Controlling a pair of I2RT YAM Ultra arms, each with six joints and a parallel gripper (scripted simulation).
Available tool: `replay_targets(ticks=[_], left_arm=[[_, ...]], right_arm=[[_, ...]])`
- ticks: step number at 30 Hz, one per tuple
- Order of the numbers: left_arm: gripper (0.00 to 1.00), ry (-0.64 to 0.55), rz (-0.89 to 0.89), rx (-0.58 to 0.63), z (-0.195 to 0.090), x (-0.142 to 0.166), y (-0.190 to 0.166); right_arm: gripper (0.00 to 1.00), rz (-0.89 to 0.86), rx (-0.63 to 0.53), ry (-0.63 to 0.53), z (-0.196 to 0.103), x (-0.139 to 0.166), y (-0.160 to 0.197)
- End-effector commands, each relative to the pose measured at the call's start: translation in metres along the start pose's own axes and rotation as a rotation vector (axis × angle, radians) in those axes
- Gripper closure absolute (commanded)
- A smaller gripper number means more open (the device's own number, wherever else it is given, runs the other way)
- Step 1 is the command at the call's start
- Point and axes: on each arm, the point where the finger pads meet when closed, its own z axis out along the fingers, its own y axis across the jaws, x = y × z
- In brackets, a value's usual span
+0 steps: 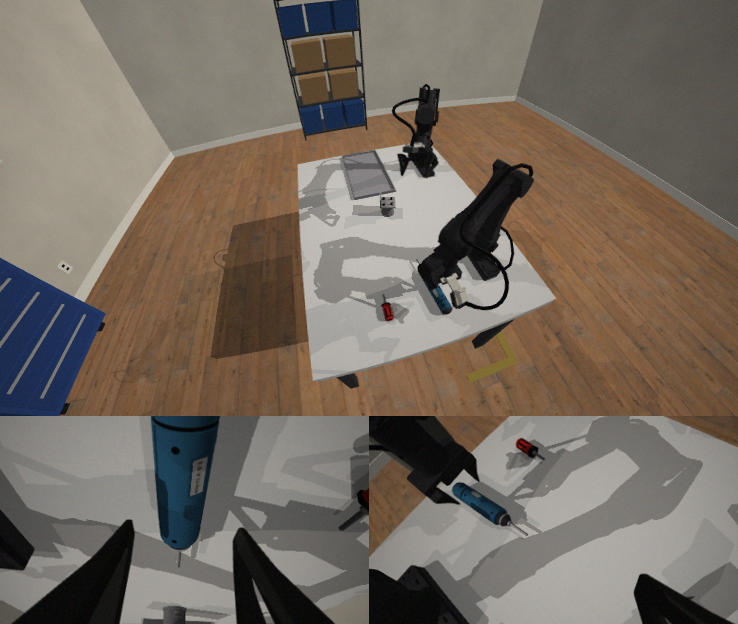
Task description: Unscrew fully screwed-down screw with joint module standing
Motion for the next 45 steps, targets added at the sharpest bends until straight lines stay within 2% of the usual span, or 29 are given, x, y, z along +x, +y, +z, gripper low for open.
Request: replay_targets(ticks=[1,18,19,35,36,45], left_arm=[[0.35,-0.024,-0.052,-0.004,-0.0093,-0.0066,-0.0006],[0.35,-0.029,-0.046,-0.013,-0.0099,-0.0024,-0.0008],[0.35,-0.029,-0.046,-0.013,-0.0099,-0.0024,-0.0008],[0.35,-0.029,-0.046,-0.011,-0.0101,-0.0026,-0.0009],[0.35,-0.029,-0.046,-0.011,-0.0101,-0.0026,-0.0009],[0.35,-0.029,-0.046,-0.011,-0.0101,-0.0026,-0.0009]], right_arm=[[0.0,0.001,-0.005,-0.013,-0.0032,-0.0043,0.0014],[0.0,0.001,-0.005,-0.013,-0.0032,-0.0043,0.0014],[0.07,0.001,-0.005,-0.013,-0.0032,-0.0043,0.0014],[0.07,0.001,-0.005,-0.013,-0.0032,-0.0043,0.0014],[0.14,0.001,-0.005,-0.013,-0.0032,-0.0043,0.0014],[0.14,0.001,-0.005,-0.013,-0.0032,-0.0043,0.0014]])
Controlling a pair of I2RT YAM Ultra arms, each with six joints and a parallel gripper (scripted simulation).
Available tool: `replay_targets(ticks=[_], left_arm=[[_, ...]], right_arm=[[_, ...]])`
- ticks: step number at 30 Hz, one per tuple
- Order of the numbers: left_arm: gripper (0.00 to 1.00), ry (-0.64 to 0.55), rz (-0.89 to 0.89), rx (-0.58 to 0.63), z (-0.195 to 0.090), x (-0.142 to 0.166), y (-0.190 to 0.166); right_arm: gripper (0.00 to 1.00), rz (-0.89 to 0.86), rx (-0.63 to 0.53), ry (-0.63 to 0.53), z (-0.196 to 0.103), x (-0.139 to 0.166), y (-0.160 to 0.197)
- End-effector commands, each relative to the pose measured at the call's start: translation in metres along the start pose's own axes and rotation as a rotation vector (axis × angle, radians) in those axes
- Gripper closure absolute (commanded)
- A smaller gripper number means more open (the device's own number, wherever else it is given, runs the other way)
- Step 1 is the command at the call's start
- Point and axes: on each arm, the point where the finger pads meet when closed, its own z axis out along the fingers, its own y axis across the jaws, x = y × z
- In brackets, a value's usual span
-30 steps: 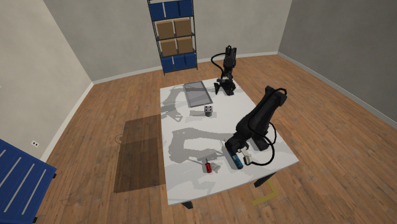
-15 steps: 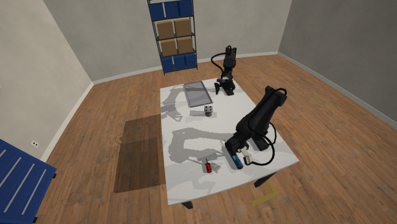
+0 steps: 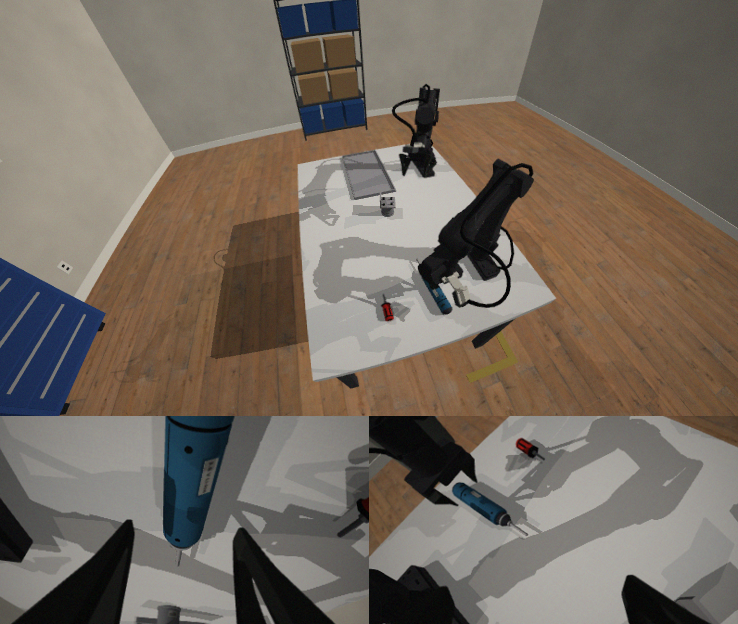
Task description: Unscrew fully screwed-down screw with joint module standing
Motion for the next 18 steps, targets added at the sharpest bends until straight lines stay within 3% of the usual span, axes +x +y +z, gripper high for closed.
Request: replay_targets(ticks=[1,7,18], left_arm=[[0.35,-0.026,0.002,0.012,-0.008,-0.002,-0.006],[0.35,-0.026,0.002,0.012,-0.008,-0.002,-0.006],[0.35,-0.026,0.002,0.012,-0.008,-0.002,-0.006]], right_arm=[[0.14,0.001,-0.005,-0.013,-0.003,-0.004,0.001],[0.14,0.001,-0.005,-0.013,-0.003,-0.004,0.001],[0.14,0.047,0.157,-0.064,0.005,0.02,-0.02]])
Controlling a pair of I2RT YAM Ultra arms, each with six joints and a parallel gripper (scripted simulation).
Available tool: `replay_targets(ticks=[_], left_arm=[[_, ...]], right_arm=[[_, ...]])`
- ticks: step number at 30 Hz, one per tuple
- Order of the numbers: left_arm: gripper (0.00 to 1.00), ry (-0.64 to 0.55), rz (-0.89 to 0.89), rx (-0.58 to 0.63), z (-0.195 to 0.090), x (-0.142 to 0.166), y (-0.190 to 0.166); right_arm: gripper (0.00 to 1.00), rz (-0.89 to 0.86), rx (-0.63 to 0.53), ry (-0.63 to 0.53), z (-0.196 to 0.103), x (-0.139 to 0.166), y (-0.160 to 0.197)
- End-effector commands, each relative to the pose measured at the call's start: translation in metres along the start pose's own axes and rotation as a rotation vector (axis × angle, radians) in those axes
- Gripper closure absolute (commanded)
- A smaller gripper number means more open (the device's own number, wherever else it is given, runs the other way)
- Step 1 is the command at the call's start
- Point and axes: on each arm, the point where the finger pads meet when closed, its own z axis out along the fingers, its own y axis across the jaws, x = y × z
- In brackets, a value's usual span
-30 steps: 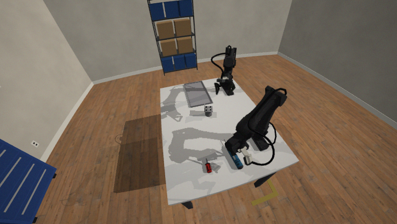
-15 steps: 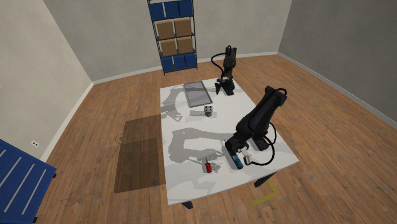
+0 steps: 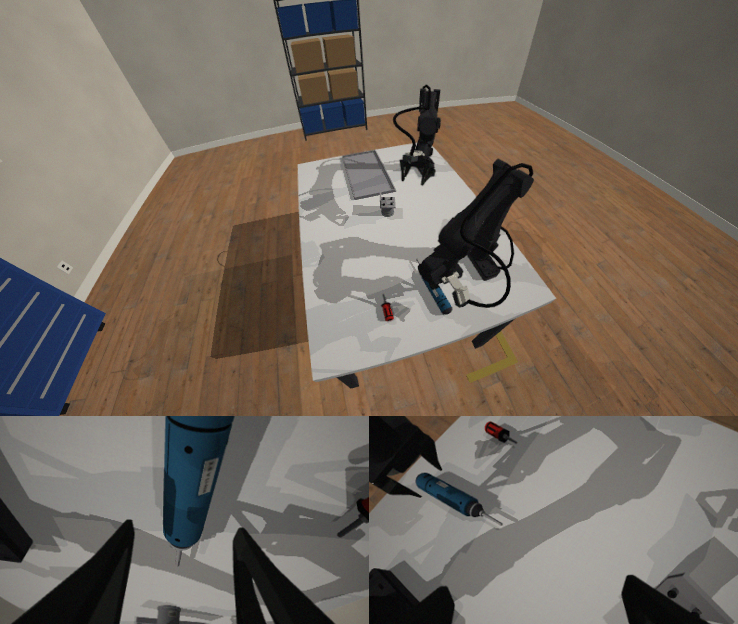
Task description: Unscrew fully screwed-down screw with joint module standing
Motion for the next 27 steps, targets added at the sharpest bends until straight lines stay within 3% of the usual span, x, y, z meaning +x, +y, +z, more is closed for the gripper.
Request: replay_targets(ticks=[1,6,7,12,19,23,24,27], left_arm=[[0.35,-0.026,0.002,0.012,-0.008,-0.002,-0.006],[0.35,-0.026,0.002,0.012,-0.008,-0.002,-0.006],[0.35,-0.026,0.002,0.012,-0.008,-0.002,-0.006],[0.35,-0.026,0.002,0.012,-0.008,-0.002,-0.006],[0.35,-0.026,0.002,0.012,-0.008,-0.002,-0.006],[0.35,-0.026,0.002,0.012,-0.008,-0.002,-0.006],[0.35,-0.026,0.002,0.012,-0.008,-0.002,-0.006],[0.35,-0.026,0.002,0.012,-0.008,-0.002,-0.006]], right_arm=[[0.14,0.042,0.061,-0.088,-0.008,-0.011,-0.006],[0.14,0.054,0.043,-0.125,-0.016,-0.027,0.0],[0.14,0.046,0.075,-0.093,-0.007,-0.009,-0.008],[0.14,0.061,0.15,-0.115,-0.002,0.004,-0.019],[0.14,0.085,0.234,-0.153,-0.001,0.014,-0.032],[0.14,0.101,0.216,-0.187,-0.008,-0.002,-0.026],[0.14,0.087,0.248,-0.16,-0.002,0.017,-0.034],[0.14,0.096,0.289,-0.182,-0.002,0.023,-0.041]])
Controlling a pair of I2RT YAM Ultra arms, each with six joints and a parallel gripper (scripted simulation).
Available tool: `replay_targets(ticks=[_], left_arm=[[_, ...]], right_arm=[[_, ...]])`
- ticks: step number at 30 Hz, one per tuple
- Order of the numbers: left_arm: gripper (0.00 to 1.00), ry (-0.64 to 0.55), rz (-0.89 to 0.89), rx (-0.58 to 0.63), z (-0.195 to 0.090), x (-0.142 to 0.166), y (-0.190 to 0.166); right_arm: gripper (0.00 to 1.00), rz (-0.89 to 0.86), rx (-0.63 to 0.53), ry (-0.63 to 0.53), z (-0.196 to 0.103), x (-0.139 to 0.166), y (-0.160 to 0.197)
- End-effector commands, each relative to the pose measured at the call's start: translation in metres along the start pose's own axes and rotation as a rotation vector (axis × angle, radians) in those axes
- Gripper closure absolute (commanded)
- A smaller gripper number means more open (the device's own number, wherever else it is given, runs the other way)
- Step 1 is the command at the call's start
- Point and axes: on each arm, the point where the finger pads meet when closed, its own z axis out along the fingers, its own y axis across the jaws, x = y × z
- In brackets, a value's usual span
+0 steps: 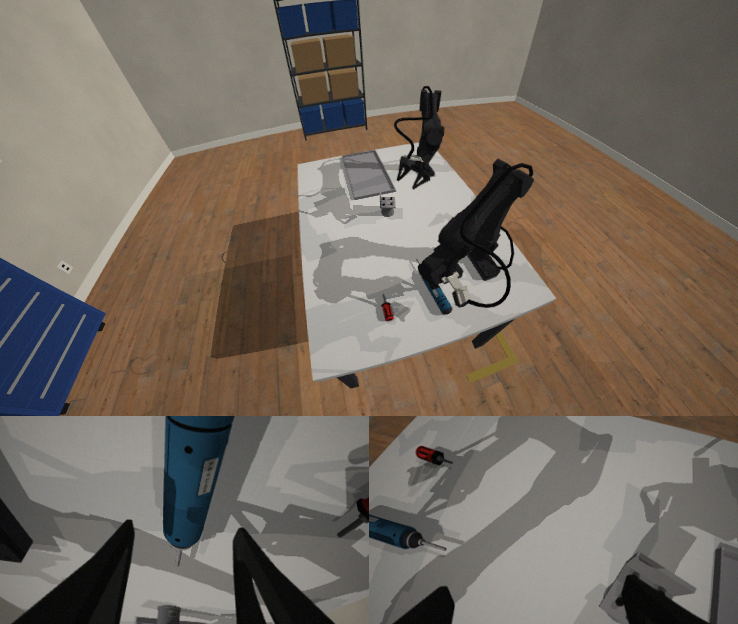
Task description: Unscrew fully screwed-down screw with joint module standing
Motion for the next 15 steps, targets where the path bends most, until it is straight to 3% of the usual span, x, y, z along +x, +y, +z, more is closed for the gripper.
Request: replay_targets(ticks=[1,9,13,15], left_arm=[[0.35,-0.026,0.002,0.012,-0.008,-0.002,-0.006],[0.35,-0.026,0.002,0.012,-0.008,-0.002,-0.006],[0.35,-0.026,0.002,0.012,-0.008,-0.002,-0.006],[0.35,-0.026,0.002,0.012,-0.008,-0.002,-0.006]], right_arm=[[0.14,0.034,0.052,-0.067,-0.007,-0.002,-0.007],[0.14,0.054,0.147,-0.119,-0.006,0.011,-0.024],[0.14,0.081,0.13,-0.147,-0.011,-0.006,-0.018],[0.14,0.059,0.172,-0.138,-0.007,0.015,-0.029]])
